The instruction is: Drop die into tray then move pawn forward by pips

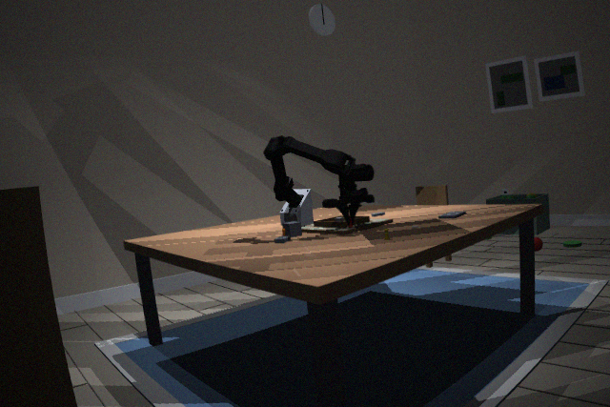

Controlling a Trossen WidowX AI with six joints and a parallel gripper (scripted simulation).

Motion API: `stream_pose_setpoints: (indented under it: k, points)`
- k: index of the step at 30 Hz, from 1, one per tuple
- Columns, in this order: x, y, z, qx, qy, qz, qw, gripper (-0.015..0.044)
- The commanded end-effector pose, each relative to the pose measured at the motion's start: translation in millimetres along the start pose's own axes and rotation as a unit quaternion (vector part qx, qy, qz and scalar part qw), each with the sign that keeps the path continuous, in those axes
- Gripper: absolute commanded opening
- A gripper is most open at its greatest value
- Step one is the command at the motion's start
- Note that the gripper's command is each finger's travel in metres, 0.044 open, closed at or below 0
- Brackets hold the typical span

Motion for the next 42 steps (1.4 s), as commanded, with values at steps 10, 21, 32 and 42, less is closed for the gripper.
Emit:
stream_pose_setpoints:
  k: [10, 21, 32, 42]
  points:
    - [-5.1, 4.6, -71.4, -0.005, -0.005, 0.0, 1.0, 0.0]
    - [1.8, 2.9, -123.6, -0.003, -0.004, 0.001, 1.0, 0.0]
    - [1.7, 36.5, -67.5, -0.003, -0.005, 0.001, 1.0, 0.0]
    - [4.1, 47.4, -33.5, -0.002, -0.005, 0.001, 1.0, 0.0]
Point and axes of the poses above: the point midway between the two fingers, 35 mm back from their tips, its own z axis out along the fingers, its own y axis across the jaws, x = y × z, the point moved 7 cm from there along -z, back along the fingers, and after that the axes turned 13 degrees about -z, right-handed, at the moved point
